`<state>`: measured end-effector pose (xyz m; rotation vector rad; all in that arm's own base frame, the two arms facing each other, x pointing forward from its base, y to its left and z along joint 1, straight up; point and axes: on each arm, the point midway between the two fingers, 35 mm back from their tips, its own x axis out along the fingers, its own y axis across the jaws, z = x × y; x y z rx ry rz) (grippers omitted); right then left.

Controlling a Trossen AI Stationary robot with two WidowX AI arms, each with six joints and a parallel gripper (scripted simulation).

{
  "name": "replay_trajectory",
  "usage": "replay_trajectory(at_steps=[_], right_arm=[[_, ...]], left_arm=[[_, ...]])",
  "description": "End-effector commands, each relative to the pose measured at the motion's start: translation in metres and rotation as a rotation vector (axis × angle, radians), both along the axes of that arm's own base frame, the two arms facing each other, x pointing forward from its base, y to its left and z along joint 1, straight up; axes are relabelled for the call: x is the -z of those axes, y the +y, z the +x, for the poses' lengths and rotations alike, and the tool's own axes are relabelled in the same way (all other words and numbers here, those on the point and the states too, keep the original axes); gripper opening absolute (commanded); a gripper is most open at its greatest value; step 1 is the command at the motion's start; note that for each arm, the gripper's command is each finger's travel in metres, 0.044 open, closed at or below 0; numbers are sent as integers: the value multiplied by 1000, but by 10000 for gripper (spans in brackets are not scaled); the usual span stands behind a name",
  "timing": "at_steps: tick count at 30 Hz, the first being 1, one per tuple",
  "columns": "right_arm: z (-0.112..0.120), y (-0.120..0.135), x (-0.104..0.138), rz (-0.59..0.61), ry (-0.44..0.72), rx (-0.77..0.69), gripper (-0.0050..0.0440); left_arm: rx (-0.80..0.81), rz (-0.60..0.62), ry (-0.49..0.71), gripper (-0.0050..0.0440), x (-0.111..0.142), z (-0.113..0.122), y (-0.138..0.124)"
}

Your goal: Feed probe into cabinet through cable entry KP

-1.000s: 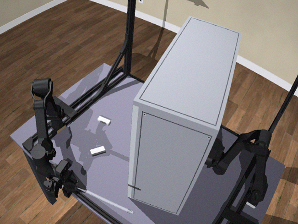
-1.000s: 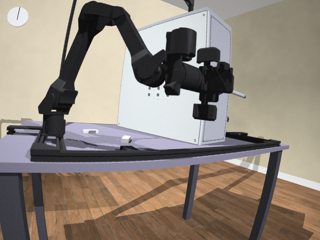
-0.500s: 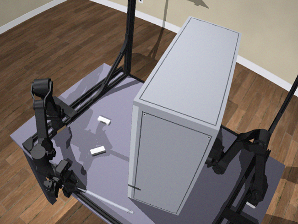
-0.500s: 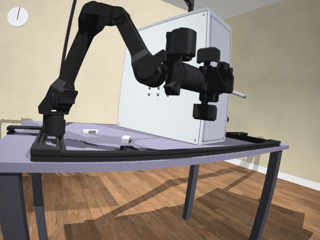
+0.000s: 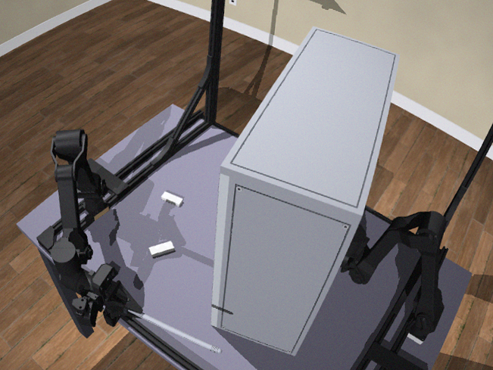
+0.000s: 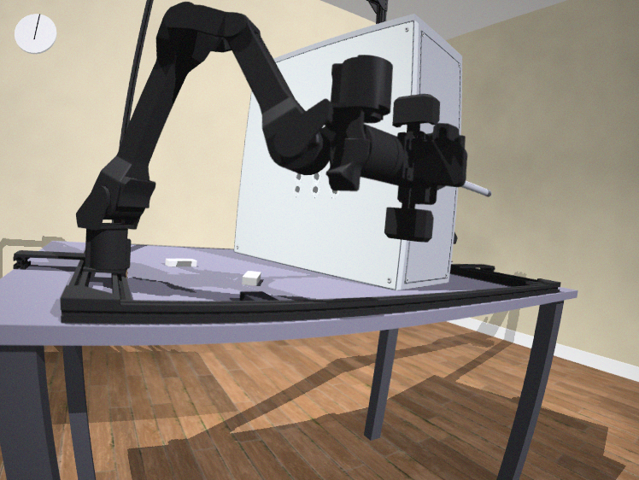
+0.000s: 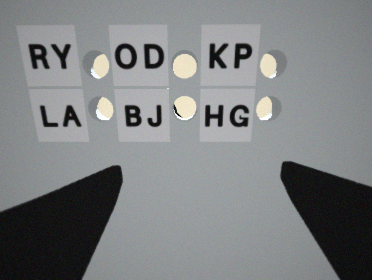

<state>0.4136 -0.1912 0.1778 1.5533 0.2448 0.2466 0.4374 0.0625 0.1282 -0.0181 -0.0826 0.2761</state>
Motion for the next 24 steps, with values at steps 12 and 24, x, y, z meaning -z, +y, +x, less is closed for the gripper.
replay_trajectory(at_steps=[12, 24], right_arm=[[0, 0, 0, 3, 2, 3, 0], [0, 0, 0, 3, 2, 3, 0]], left_arm=[[3, -28, 37, 440, -20, -15, 63], [-2, -78, 126, 440, -86, -5, 33]])
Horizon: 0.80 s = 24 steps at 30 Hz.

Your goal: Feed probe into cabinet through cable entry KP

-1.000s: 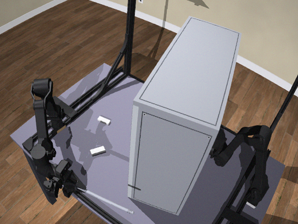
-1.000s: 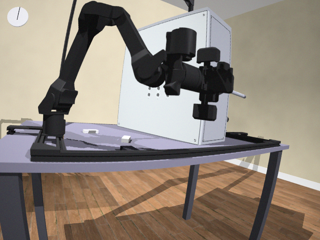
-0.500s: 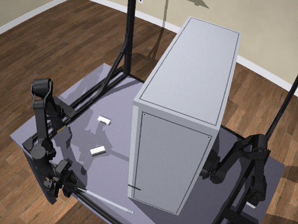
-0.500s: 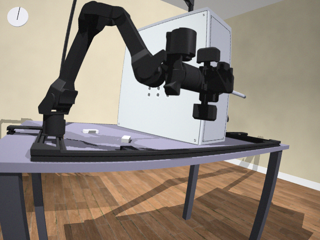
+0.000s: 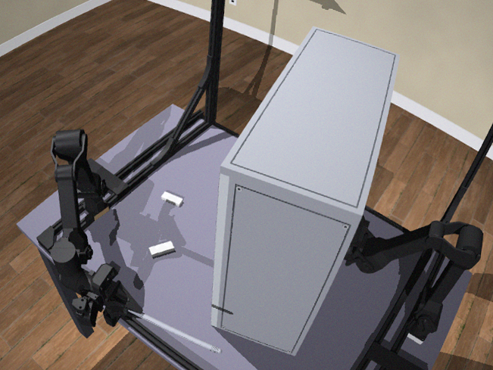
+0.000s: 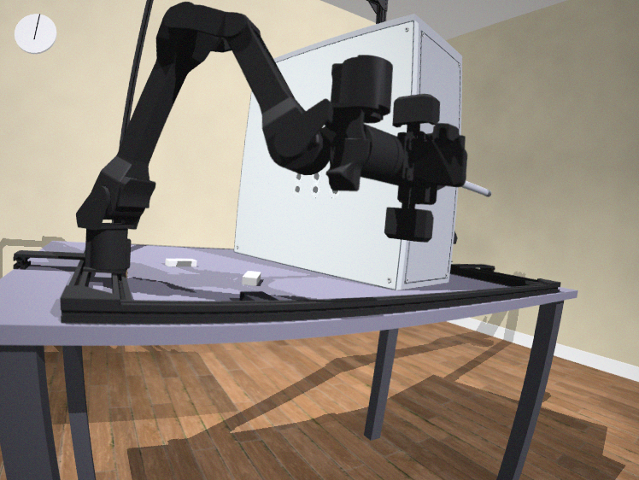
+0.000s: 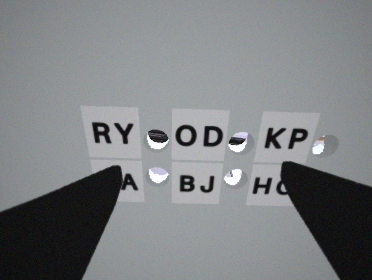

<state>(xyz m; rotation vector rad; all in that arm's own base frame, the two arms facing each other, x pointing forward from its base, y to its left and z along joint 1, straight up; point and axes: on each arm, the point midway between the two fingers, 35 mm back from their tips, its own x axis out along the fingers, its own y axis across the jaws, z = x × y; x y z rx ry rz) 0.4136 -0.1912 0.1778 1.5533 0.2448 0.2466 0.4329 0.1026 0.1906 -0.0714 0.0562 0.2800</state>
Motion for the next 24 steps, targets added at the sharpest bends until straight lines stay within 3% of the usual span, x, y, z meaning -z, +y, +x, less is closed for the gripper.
replay_trajectory(at_steps=[1, 7, 9, 10, 11, 16, 24], right_arm=[[0, 0, 0, 3, 2, 3, 0], [0, 0, 0, 3, 2, 3, 0], [0, 0, 0, 3, 2, 3, 0], [0, 0, 0, 3, 2, 3, 0], [0, 0, 0, 3, 2, 3, 0], [0, 0, 0, 3, 2, 3, 0], [0, 0, 0, 3, 2, 3, 0]], left_arm=[[-2, -9, 6, 440, -29, -2, -10], [-6, -26, 69, 440, -61, -17, -28], [-6, -26, 69, 440, -61, -17, -28], [-6, -33, 125, 440, -57, -22, -31], [-4, -31, 106, 440, -75, -28, -36], [1, -35, 167, 440, -99, -53, -50], [7, -31, 280, 440, -123, -107, -65]])
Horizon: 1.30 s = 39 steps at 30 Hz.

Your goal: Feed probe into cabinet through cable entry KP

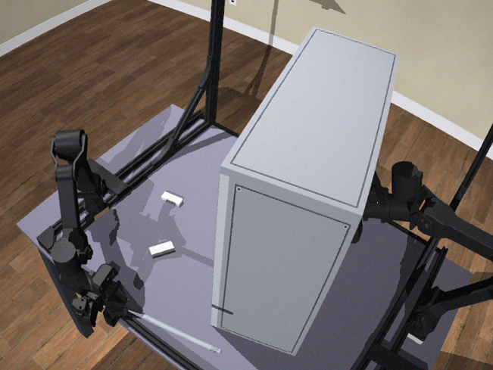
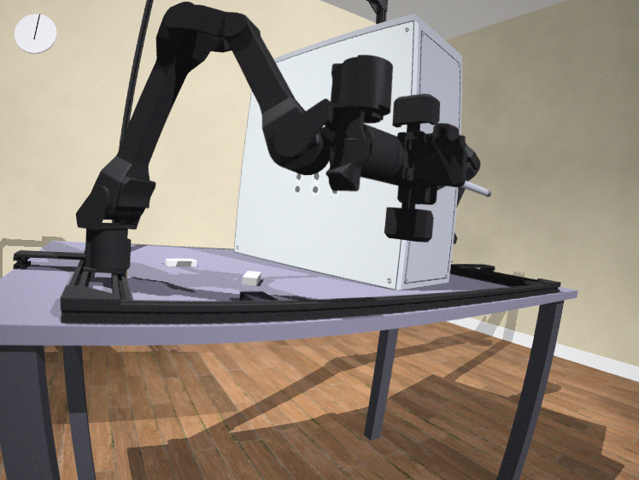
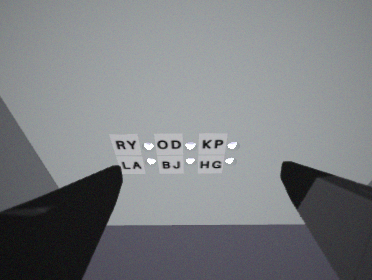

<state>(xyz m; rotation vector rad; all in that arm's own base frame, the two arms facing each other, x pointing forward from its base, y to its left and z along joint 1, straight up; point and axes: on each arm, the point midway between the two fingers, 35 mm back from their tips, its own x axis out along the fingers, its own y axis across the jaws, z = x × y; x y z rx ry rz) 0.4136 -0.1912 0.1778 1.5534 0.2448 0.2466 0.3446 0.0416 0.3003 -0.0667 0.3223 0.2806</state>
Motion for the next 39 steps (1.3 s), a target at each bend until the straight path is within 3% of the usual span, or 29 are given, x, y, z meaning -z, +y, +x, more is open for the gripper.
replay_trajectory(at_steps=[1, 5, 39], right_arm=[[0, 0, 0, 3, 2, 3, 0], [0, 0, 0, 3, 2, 3, 0], [19, 51, -27, 64, 24, 114, 0]], left_arm=[[1, 1, 17, 440, -13, -18, -4], [2, 3, 60, 440, -11, -30, -6], [2, 3, 60, 440, -11, -30, -6]])
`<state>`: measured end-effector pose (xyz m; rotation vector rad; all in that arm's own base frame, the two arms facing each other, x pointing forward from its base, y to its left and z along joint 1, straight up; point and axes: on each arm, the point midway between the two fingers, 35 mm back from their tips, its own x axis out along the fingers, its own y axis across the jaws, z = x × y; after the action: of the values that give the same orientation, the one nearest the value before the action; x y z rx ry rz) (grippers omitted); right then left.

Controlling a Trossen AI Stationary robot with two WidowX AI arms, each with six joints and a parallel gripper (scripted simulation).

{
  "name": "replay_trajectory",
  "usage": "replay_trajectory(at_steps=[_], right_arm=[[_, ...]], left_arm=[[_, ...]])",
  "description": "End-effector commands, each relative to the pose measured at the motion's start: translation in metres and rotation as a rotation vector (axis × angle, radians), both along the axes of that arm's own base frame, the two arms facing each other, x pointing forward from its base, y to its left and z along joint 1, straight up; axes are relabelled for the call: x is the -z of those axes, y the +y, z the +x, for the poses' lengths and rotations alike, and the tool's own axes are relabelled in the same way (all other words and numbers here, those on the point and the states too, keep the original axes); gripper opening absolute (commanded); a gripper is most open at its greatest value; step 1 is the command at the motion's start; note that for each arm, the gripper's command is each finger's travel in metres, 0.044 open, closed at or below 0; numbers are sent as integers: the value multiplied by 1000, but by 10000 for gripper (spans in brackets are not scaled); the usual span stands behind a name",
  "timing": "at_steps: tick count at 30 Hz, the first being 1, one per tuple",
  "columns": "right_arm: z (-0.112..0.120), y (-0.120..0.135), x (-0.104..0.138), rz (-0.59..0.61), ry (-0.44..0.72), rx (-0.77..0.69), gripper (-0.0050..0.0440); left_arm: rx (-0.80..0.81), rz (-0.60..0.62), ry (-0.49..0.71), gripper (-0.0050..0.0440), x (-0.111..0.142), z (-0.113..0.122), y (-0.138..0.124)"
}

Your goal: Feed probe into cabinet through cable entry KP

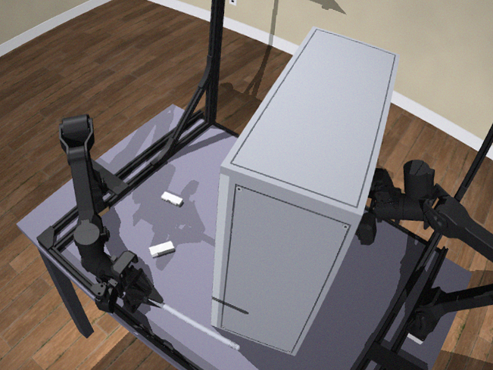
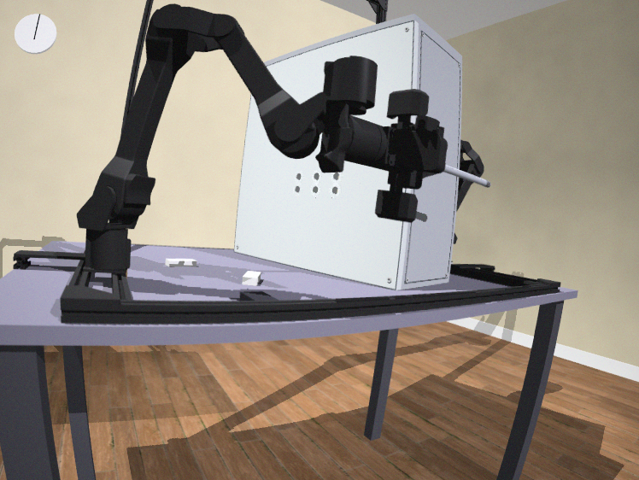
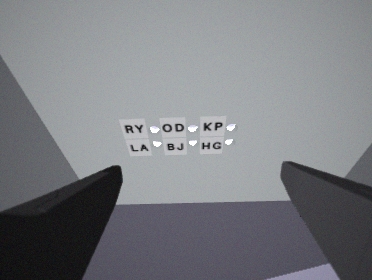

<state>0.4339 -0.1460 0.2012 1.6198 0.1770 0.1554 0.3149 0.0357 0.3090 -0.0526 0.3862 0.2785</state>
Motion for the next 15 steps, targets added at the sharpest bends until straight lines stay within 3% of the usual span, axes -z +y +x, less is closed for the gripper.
replay_trajectory(at_steps=[1, 15], right_arm=[[-1, 8, -5, 11, 2, 17, 0], [0, 31, -18, 47, 12, 85, 0]], left_arm=[[-3, -1, -5, 440, -2, 0, 0], [-3, -1, -5, 440, -2, 0, 0]])
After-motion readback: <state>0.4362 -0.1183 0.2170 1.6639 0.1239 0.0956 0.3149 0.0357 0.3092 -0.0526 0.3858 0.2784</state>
